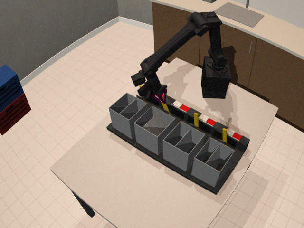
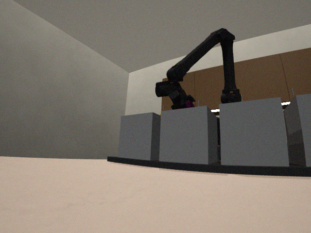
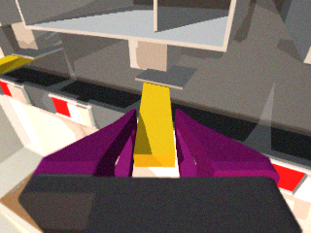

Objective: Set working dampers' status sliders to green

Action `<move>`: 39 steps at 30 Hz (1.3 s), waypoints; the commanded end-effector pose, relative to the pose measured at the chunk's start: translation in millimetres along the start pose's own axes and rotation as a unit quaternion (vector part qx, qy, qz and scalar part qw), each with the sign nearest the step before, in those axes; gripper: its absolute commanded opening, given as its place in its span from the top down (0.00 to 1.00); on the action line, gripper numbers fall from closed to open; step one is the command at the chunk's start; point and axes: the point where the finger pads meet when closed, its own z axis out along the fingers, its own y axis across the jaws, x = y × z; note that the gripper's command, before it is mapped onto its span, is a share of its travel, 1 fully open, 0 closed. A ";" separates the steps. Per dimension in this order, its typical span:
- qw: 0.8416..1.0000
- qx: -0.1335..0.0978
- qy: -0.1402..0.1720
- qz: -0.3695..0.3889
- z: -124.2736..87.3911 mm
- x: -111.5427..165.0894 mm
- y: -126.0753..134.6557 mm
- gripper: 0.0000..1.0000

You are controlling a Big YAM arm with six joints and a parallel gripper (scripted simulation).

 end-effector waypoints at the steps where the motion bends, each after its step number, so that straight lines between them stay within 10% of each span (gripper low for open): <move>1: 1.000 0.010 -0.015 -0.013 -14.4 -14.5 -1.5 0.71; 39: 1.000 0.013 -0.016 -0.012 -60.8 -15.1 -5.7 0.64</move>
